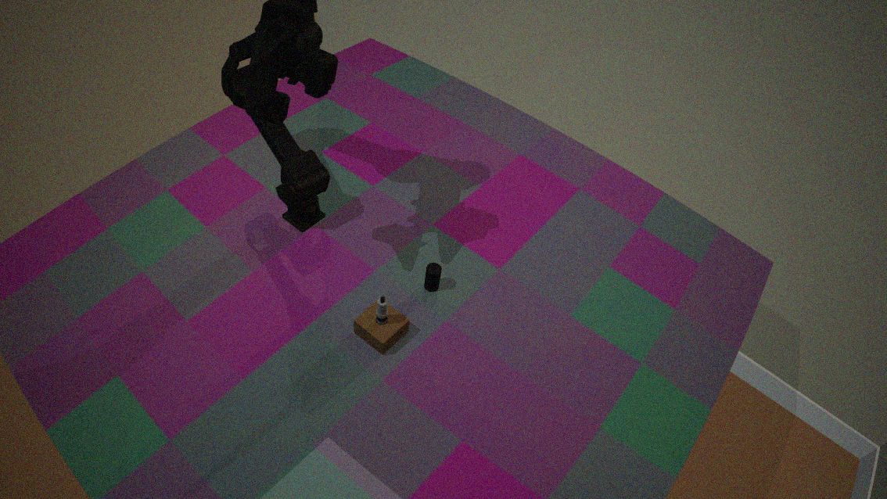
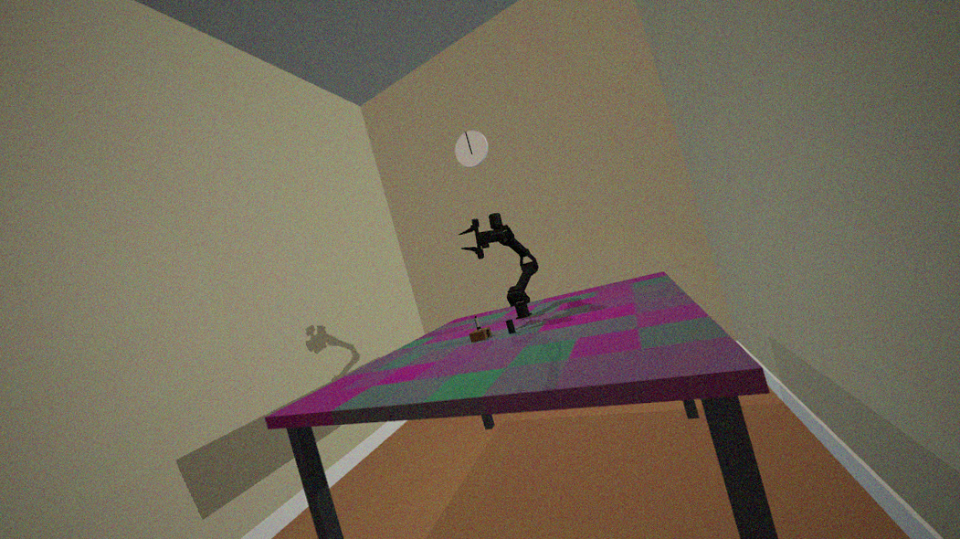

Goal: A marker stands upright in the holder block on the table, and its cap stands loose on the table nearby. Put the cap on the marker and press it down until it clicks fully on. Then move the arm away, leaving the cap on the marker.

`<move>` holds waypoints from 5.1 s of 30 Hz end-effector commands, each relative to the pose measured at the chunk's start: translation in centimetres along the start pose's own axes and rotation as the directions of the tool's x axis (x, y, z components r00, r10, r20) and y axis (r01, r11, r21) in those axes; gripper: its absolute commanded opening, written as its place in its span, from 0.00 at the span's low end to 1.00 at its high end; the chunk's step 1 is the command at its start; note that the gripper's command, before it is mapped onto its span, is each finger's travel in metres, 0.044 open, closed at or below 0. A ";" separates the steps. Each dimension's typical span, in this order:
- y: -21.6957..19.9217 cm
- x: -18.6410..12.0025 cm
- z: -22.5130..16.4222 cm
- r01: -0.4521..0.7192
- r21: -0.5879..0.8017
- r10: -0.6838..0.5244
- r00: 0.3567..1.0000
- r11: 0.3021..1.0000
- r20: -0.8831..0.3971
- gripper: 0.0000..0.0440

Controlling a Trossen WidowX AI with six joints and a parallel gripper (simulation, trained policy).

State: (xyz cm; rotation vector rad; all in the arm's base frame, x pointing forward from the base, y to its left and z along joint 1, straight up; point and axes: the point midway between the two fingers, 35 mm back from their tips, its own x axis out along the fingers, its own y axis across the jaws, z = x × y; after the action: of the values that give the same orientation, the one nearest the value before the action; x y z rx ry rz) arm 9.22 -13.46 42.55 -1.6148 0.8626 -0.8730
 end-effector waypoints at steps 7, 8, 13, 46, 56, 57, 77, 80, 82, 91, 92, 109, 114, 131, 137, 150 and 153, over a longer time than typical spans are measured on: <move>0.5 0.6 2.0 -0.047 -0.017 0.048 0.996 0.999 0.072 0.71; 0.6 0.6 2.2 -0.053 -0.020 0.054 0.995 0.998 0.080 0.71; 1.1 0.9 3.4 -0.081 -0.035 0.085 0.990 0.996 0.115 0.71; 5.0 1.8 11.1 -0.277 -0.160 0.315 0.898 0.947 0.308 0.72; 6.3 1.8 13.5 -0.338 -0.206 0.391 0.851 0.918 0.349 0.72; 6.4 1.8 13.7 -0.344 -0.210 0.399 0.846 0.915 0.353 0.72; 9.3 1.1 18.1 -0.462 -0.305 0.552 0.729 0.833 0.404 0.72; 9.7 1.0 18.8 -0.479 -0.319 0.575 0.710 0.818 0.408 0.72; 10.0 0.9 19.2 -0.490 -0.329 0.589 0.696 0.807 0.410 0.72; 11.3 0.4 21.1 -0.539 -0.370 0.653 0.633 0.757 0.415 0.72; 11.5 0.3 21.3 -0.544 -0.374 0.660 0.626 0.751 0.415 0.72; 13.9 -1.0 24.5 -0.626 -0.445 0.767 0.497 0.640 0.405 0.72; 14.6 -1.4 25.4 -0.647 -0.464 0.795 0.458 0.605 0.399 0.72; 16.9 -3.0 28.1 -0.707 -0.522 0.874 0.320 0.477 0.366 0.72; 17.7 -3.7 29.0 -0.723 -0.542 0.897 0.269 0.428 0.350 0.72; 19.6 -5.4 30.5 -0.745 -0.590 0.940 0.152 0.313 0.307 0.73; 20.0 -5.8 30.8 -0.746 -0.601 0.947 0.124 0.285 0.295 0.73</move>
State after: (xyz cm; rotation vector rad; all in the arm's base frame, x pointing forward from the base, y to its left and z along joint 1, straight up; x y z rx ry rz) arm 31.27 1.48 17.15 -1.1447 1.2456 0.7012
